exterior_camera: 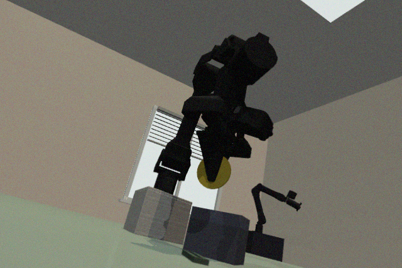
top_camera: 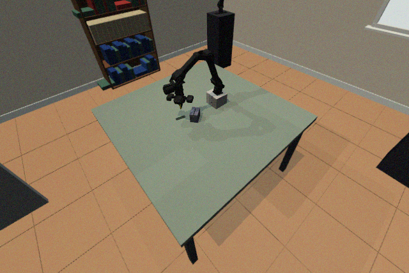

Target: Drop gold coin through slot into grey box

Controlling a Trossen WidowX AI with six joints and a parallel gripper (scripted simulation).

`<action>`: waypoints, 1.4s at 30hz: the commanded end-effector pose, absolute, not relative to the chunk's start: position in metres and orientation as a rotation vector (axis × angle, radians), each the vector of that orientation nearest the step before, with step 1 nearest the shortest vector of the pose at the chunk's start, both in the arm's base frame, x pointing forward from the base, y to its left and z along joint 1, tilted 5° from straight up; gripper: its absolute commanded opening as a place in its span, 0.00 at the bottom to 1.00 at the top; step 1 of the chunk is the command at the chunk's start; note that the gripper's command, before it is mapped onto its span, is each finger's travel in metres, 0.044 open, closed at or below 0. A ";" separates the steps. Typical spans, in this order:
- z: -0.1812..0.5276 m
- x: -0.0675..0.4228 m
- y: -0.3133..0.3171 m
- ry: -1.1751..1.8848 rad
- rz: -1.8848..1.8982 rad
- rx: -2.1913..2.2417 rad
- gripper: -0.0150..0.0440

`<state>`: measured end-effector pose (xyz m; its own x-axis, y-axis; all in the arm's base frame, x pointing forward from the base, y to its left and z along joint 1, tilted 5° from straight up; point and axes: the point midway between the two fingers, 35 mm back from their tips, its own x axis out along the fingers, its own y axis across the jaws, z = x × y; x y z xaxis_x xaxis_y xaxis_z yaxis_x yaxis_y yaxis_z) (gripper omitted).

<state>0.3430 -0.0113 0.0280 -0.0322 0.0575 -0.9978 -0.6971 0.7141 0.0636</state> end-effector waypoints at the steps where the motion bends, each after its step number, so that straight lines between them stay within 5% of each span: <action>1: 0.028 0.336 -0.005 1.497 0.653 -0.551 0.25; 42: 0.032 0.272 0.051 1.499 0.661 -0.552 0.25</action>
<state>0.2703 0.0515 0.0319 -0.0396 0.0572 -0.9976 -0.6984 0.7124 0.0686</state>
